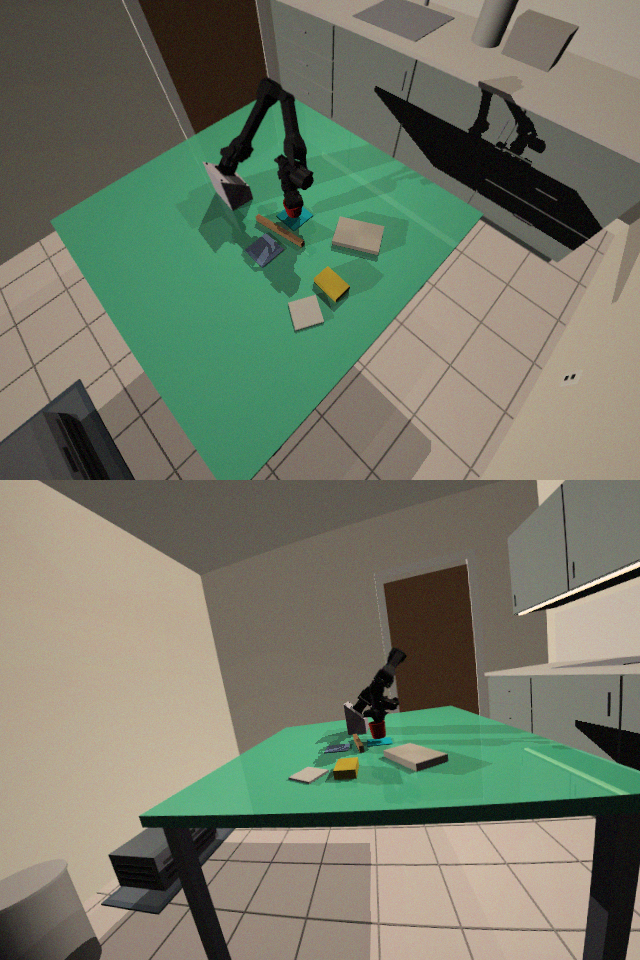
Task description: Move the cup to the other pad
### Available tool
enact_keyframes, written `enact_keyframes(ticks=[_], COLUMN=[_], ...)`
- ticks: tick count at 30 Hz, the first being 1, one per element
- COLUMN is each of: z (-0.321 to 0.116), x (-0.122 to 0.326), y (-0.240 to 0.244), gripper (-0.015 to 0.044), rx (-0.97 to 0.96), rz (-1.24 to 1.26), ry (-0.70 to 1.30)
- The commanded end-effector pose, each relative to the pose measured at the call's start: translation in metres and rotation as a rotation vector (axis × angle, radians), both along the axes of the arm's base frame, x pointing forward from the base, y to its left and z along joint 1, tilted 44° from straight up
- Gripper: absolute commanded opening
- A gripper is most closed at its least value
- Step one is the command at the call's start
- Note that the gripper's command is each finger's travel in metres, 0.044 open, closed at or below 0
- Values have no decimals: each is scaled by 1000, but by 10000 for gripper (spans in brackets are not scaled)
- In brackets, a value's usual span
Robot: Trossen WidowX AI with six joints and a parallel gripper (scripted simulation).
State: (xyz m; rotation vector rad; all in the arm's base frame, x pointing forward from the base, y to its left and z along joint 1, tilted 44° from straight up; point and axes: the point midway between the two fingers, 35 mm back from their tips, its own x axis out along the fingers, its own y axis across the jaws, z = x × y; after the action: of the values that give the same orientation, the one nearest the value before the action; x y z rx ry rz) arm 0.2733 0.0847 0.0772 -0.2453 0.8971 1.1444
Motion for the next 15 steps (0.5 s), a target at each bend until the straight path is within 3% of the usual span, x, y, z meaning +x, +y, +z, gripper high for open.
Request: enact_keyframes(ticks=[1,15], z=[-5,-9], x=[0,0], y=[4,10], gripper=[0,0], rx=[-1,3], rz=[0,1], ry=[9,1])
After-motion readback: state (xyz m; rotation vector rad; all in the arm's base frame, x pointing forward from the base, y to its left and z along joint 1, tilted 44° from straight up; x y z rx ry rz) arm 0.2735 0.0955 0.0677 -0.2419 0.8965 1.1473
